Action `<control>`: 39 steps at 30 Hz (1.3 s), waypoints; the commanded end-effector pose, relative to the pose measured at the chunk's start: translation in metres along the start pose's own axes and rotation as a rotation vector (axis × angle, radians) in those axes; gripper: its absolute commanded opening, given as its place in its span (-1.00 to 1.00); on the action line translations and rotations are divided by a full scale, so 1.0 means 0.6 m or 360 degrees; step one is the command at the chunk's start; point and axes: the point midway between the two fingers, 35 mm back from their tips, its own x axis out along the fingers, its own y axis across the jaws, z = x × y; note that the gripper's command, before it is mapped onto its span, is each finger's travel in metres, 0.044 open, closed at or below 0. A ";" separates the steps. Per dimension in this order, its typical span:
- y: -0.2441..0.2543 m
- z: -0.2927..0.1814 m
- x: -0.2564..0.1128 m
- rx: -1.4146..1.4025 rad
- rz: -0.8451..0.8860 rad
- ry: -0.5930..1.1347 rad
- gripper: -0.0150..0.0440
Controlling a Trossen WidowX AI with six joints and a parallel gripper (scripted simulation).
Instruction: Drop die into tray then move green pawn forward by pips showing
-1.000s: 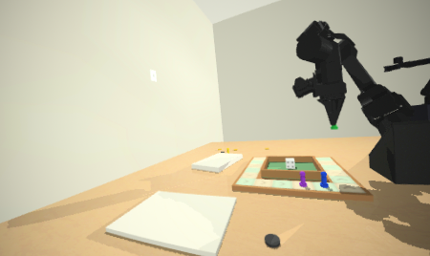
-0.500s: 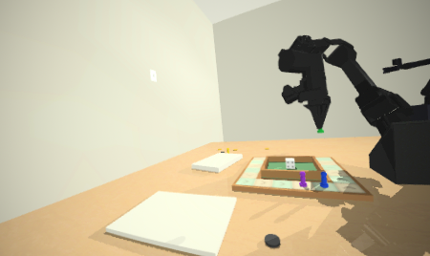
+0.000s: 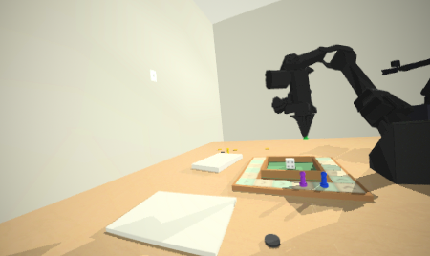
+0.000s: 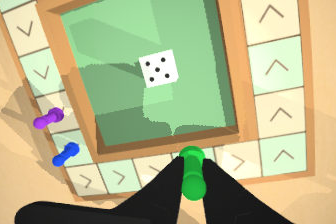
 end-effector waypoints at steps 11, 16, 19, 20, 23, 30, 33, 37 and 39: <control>-0.077 0.062 0.034 0.0016 -0.0049 -0.0045 -0.49; -0.110 0.078 0.047 0.0018 -0.0088 -0.0049 -0.49; -0.114 0.080 0.049 0.0019 -0.0093 -0.0049 -0.49; -0.114 0.080 0.051 0.0019 -0.0093 -0.0049 -0.49; -0.115 0.081 0.062 0.0019 -0.0093 -0.0049 -0.49; -0.118 0.082 0.106 0.0019 -0.0095 -0.0050 -0.49; -0.118 0.082 0.107 0.0019 -0.0096 -0.0050 -0.49; -0.118 0.082 0.110 0.0019 -0.0095 -0.0050 -0.49; -0.119 0.082 0.114 0.0019 -0.0095 -0.0050 -0.49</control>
